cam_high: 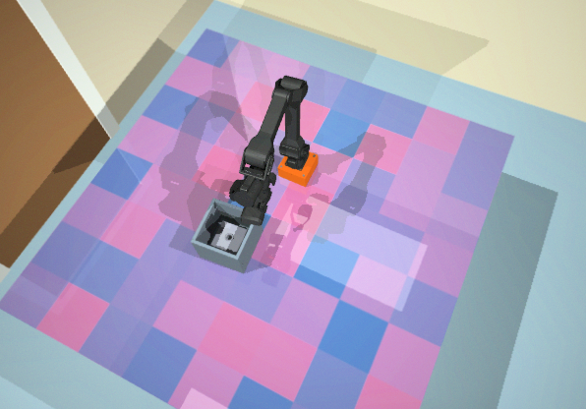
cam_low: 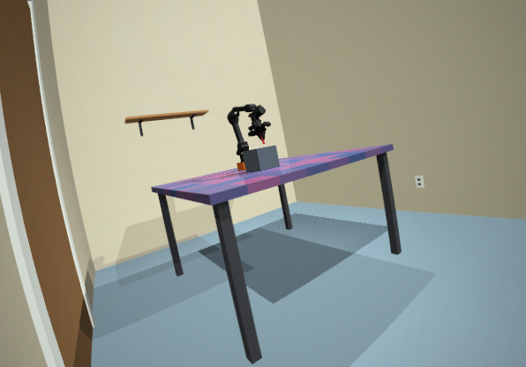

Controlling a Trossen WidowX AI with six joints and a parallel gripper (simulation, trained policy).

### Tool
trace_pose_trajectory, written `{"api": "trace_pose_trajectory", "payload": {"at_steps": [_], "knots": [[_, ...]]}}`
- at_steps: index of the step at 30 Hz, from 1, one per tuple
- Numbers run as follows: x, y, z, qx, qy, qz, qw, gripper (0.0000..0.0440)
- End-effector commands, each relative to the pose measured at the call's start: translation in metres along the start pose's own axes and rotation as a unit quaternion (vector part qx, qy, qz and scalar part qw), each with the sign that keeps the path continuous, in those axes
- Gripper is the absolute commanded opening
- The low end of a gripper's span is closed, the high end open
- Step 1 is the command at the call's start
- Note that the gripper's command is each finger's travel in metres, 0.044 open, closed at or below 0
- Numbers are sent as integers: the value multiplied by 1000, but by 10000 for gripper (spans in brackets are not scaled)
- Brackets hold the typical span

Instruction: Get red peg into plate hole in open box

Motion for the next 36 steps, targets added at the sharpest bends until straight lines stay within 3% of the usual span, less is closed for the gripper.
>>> {"api": "trace_pose_trajectory", "payload": {"at_steps": [1, 19, 36], "knots": [[-3, 3, -9, -1, -4, 9, 1000, 0], [-21, 15, -49, -9, -8, 33, 999, 0], [-62, 21, -77, -7, -3, 54, 999, 0]]}}
Point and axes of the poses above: the point midway between the two fingers, 35 mm back from their tips, its own x axis back along the fingers, its own y axis across the jaws, z = x × y, the point moved 2 cm from there along x, back along the fingers, and after that the axes turned 9 degrees about -x, right-handed, at the moved point
